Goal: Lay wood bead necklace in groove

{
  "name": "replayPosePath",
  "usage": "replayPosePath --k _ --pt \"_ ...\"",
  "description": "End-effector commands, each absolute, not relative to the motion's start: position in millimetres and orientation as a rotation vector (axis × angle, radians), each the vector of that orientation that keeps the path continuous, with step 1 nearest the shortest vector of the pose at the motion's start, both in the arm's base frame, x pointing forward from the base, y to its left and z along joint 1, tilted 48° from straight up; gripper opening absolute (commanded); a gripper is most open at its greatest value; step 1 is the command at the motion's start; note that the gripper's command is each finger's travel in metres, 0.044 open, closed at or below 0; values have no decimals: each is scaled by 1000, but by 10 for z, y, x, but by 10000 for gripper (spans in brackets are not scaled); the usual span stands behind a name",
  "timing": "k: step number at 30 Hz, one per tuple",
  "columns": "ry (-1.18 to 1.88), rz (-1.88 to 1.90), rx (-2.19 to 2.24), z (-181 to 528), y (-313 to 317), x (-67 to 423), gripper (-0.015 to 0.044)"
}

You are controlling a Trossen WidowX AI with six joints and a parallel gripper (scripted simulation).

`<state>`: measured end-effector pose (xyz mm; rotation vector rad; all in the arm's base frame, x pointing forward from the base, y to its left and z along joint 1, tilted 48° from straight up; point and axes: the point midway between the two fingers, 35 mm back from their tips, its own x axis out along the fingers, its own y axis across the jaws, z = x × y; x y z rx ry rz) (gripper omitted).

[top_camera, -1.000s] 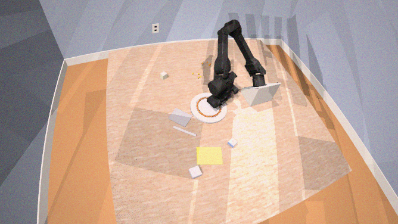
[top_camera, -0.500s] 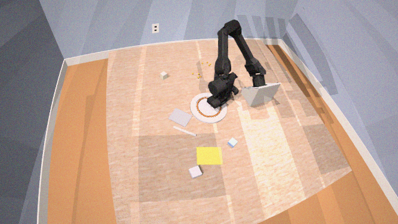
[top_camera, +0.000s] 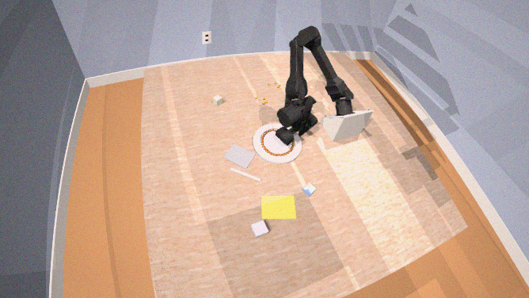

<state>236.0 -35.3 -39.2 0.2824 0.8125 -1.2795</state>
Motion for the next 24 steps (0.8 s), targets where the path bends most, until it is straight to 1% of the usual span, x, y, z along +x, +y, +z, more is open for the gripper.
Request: replayPosePath --k 1,19,24 --pt "812 -1279 284 -381 -340 2365 440" --pt "812 -1279 284 -366 -324 2364 440" --pt "937 -1183 119 -182 -361 2552 309"
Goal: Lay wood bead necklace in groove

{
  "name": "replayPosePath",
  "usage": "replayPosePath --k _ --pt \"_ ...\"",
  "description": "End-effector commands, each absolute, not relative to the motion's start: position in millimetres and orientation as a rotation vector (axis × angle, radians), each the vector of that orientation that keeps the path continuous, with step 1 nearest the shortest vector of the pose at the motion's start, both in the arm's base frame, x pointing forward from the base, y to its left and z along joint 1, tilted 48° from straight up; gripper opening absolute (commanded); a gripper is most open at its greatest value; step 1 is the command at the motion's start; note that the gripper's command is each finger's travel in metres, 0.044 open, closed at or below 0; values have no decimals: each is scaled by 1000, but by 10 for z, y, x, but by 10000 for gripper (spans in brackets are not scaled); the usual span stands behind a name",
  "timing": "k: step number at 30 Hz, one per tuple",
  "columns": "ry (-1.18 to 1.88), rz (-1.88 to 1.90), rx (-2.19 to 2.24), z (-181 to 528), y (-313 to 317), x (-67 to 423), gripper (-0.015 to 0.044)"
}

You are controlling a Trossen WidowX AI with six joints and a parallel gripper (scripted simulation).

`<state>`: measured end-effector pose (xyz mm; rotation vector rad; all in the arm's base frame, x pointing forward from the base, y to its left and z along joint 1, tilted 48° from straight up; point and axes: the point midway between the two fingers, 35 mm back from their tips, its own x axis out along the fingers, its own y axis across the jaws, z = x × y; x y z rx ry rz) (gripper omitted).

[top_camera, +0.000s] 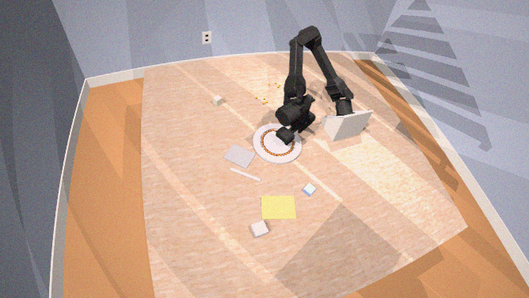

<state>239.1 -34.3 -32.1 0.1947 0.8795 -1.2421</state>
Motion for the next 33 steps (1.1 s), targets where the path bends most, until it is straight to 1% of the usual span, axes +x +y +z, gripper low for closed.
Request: replayPosePath --k 1,7,11,33 --pt "971 -1154 72 -125 -375 2603 282" --pt "1161 -966 -214 255 -494 2869 125" --pt "1232 -883 -334 430 -558 2958 120" --pt "1222 -882 -325 313 -692 2997 120"
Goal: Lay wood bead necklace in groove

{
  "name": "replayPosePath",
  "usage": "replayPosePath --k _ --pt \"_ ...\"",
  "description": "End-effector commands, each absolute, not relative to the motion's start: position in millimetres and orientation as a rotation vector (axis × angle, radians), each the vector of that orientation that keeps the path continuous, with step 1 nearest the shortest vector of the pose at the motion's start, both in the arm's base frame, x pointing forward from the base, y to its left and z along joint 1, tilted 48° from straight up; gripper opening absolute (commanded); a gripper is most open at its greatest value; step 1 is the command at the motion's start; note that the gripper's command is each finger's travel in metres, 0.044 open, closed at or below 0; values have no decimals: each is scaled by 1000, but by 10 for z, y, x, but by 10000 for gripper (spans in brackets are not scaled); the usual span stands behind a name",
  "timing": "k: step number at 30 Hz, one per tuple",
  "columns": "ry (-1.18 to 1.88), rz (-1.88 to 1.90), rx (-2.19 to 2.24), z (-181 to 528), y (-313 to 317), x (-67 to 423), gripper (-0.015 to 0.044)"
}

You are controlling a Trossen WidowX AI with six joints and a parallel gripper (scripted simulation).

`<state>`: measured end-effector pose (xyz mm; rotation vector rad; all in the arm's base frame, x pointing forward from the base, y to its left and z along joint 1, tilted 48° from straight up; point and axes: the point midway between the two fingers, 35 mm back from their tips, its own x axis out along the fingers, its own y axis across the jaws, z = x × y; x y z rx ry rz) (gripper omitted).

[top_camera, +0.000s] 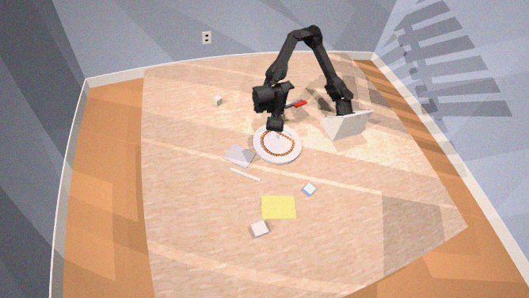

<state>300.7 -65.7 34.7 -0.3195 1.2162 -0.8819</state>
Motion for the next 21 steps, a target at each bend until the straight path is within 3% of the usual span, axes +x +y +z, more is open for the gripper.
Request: replayPosePath --k 1,21 --pt "1223 -882 -326 301 -704 2997 120" --pt "1231 -884 -335 162 -855 2982 120"
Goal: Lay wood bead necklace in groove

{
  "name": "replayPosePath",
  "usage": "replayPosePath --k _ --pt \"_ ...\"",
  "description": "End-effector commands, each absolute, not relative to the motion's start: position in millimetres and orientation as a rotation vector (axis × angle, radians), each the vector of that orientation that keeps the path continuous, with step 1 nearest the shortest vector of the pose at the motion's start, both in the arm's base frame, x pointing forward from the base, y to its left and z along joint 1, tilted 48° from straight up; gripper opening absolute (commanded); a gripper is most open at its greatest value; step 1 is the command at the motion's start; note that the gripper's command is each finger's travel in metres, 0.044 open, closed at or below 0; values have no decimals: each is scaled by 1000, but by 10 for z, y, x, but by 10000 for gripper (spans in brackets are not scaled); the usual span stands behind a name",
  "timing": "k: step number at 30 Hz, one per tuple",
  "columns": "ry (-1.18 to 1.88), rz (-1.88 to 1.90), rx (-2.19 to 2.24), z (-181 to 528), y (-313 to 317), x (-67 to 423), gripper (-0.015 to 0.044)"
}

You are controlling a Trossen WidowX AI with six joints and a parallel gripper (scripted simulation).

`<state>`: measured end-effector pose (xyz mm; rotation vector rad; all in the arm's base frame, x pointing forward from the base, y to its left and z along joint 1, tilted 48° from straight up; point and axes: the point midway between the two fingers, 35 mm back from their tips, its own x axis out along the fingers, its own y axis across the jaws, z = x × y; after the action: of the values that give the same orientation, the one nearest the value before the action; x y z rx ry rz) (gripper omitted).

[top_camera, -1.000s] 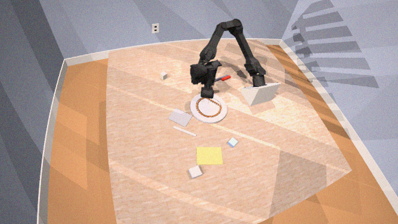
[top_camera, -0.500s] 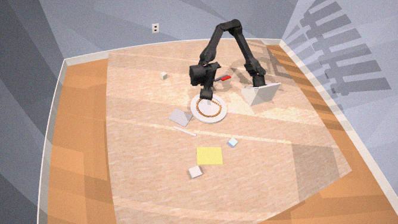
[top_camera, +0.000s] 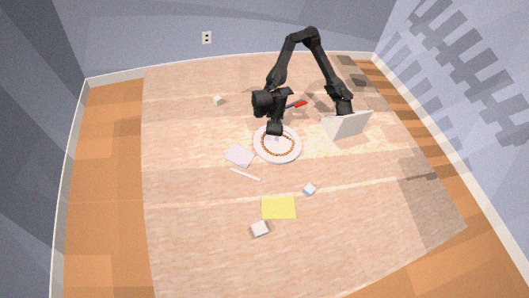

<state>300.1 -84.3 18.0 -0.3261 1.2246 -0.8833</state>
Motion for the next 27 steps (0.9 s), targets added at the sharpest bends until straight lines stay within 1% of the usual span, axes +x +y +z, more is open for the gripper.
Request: replayPosePath --k 1,4,5,27 --pt "1225 -883 -326 180 -843 3001 94" --pt "1225 -883 -326 180 -843 3001 15" --pt "1225 -883 -326 180 -843 3001 0" --pt "1225 -883 -326 180 -843 3001 0"
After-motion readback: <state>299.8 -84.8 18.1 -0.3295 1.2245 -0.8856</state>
